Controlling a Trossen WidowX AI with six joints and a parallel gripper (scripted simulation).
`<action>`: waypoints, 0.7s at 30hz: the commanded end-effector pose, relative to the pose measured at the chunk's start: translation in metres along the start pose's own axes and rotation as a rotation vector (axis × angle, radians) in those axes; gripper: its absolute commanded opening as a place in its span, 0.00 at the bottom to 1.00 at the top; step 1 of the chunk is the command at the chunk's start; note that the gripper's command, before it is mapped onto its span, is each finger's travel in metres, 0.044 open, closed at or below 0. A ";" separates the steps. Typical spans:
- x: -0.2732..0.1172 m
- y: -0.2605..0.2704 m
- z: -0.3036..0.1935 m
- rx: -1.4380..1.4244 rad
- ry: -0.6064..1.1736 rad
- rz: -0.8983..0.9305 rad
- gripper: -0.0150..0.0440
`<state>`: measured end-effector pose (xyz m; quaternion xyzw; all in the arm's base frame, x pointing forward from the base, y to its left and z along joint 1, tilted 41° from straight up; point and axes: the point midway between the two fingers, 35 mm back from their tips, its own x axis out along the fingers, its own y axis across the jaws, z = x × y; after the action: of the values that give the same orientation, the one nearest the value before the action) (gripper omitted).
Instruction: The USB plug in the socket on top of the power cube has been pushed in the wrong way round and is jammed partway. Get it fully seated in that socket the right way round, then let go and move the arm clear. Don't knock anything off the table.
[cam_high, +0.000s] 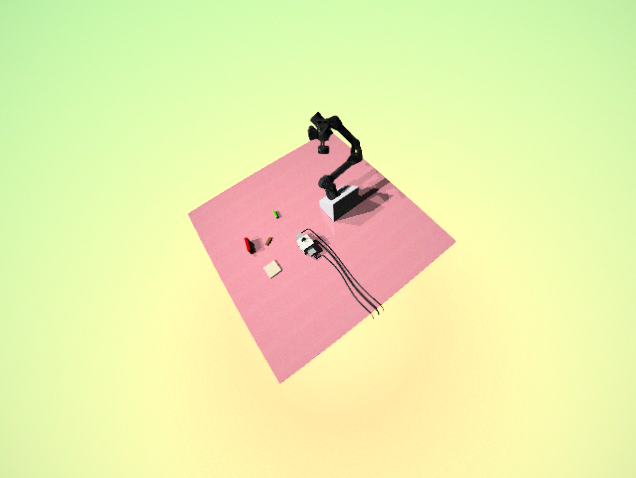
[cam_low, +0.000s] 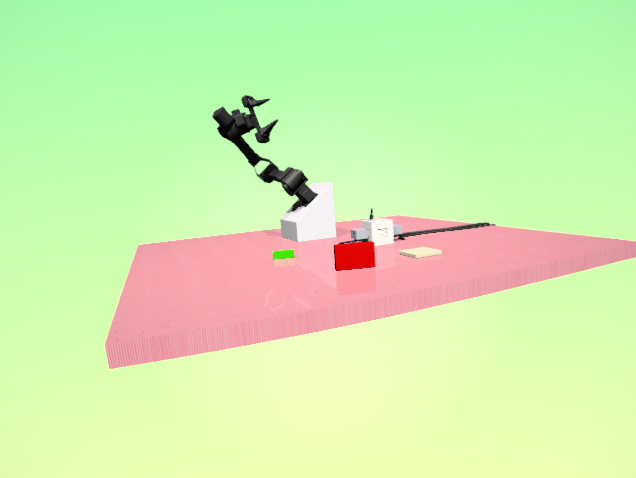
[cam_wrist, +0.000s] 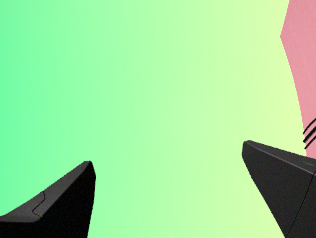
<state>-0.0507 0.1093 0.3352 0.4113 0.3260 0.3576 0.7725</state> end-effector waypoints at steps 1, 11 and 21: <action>0.001 0.000 0.002 0.009 0.001 -0.006 0.98; 0.067 -0.047 0.108 0.414 0.021 -0.372 1.00; 0.158 -0.130 0.159 0.645 -0.010 -0.802 1.00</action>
<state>0.1627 0.1125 0.2928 0.4840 0.5271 -0.0011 0.6985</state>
